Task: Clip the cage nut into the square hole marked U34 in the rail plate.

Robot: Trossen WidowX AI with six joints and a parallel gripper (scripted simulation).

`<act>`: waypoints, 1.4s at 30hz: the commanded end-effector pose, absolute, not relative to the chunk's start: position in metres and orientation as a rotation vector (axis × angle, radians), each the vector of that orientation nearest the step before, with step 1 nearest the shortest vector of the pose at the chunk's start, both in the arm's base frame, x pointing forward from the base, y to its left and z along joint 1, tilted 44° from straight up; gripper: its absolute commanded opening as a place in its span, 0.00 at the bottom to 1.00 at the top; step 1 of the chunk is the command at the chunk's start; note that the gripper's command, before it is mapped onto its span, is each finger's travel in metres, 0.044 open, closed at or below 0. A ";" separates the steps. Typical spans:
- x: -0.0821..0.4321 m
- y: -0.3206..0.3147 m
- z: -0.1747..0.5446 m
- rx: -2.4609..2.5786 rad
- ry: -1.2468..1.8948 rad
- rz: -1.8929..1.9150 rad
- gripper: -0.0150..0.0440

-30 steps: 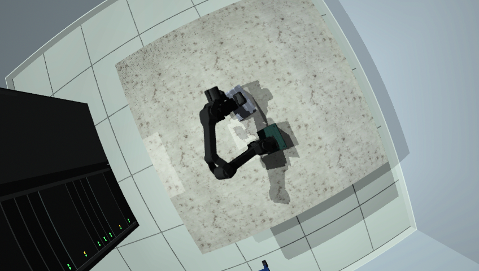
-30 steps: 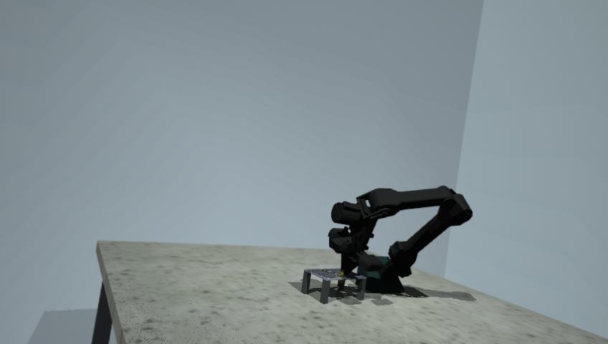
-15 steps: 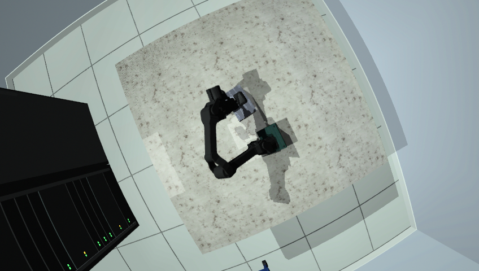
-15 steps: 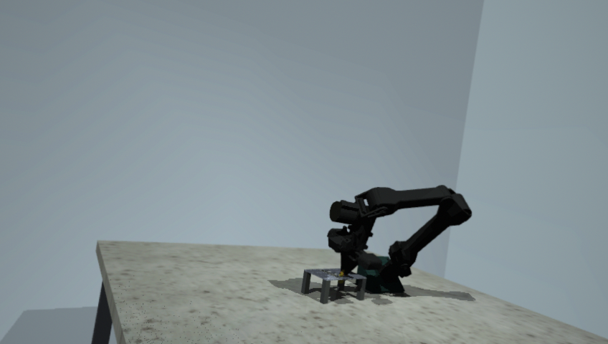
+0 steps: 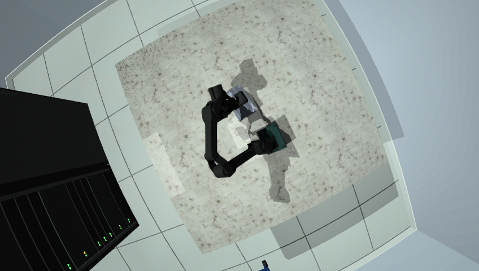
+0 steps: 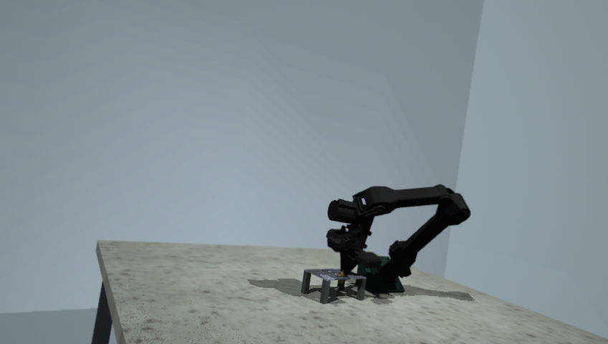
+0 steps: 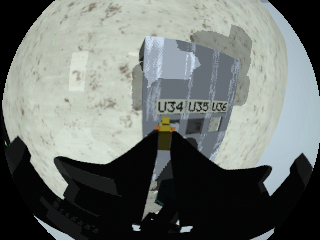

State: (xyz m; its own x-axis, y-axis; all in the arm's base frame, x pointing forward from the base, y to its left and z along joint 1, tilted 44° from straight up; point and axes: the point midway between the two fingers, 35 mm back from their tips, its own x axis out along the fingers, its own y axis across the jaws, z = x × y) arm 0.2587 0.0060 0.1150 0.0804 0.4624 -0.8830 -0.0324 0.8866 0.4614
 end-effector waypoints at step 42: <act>0.259 0.003 0.112 0.439 1.437 0.469 0.30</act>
State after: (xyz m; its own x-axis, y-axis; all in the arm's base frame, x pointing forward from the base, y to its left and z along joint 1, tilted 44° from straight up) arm 0.2594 0.0028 0.1122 0.0763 0.5449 -0.8350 -0.0406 0.8385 0.5434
